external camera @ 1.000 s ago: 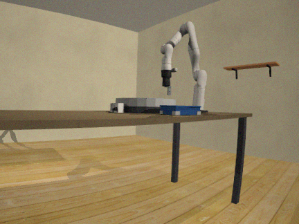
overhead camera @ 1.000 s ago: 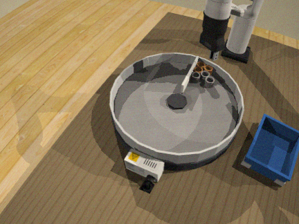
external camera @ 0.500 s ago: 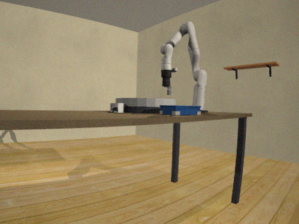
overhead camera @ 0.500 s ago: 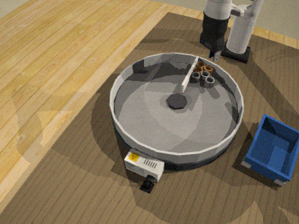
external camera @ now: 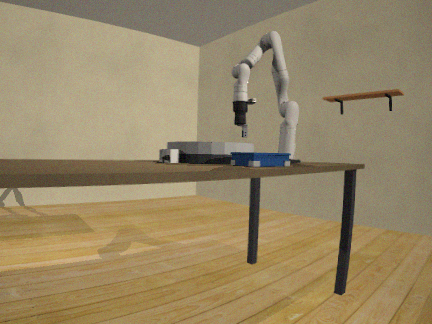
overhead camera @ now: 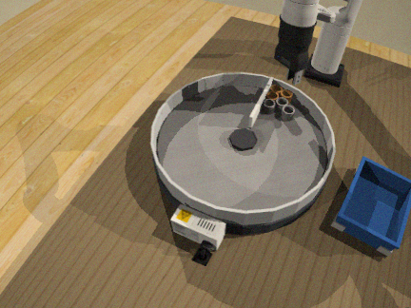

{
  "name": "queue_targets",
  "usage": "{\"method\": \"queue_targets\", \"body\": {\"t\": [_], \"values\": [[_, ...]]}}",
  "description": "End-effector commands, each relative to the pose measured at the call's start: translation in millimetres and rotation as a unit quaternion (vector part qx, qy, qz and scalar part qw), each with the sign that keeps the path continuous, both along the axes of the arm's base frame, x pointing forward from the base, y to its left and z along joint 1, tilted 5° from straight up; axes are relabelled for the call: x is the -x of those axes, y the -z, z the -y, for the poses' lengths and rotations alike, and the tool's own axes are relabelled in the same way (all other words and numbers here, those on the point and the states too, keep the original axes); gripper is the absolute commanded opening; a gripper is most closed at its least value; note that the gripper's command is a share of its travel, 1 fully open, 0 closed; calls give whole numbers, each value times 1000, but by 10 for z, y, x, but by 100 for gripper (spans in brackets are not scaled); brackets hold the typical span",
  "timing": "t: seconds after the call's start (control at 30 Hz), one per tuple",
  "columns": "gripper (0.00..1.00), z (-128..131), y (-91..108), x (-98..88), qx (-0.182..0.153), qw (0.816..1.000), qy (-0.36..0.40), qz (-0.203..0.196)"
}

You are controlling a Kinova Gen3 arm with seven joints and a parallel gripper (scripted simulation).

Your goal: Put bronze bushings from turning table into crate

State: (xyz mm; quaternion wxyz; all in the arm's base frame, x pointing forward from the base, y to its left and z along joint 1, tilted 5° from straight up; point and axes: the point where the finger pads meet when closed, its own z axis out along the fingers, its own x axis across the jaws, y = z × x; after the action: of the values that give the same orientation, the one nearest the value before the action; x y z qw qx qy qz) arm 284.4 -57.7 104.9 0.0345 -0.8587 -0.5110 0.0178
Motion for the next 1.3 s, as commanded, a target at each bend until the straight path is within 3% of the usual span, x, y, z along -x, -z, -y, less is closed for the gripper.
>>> {"method": "queue_targets", "body": {"t": [0.0,1.27], "values": [[42,1,-4,-4,0,1000,0,1],[40,1,-4,-4,0,1000,0,1]]}}
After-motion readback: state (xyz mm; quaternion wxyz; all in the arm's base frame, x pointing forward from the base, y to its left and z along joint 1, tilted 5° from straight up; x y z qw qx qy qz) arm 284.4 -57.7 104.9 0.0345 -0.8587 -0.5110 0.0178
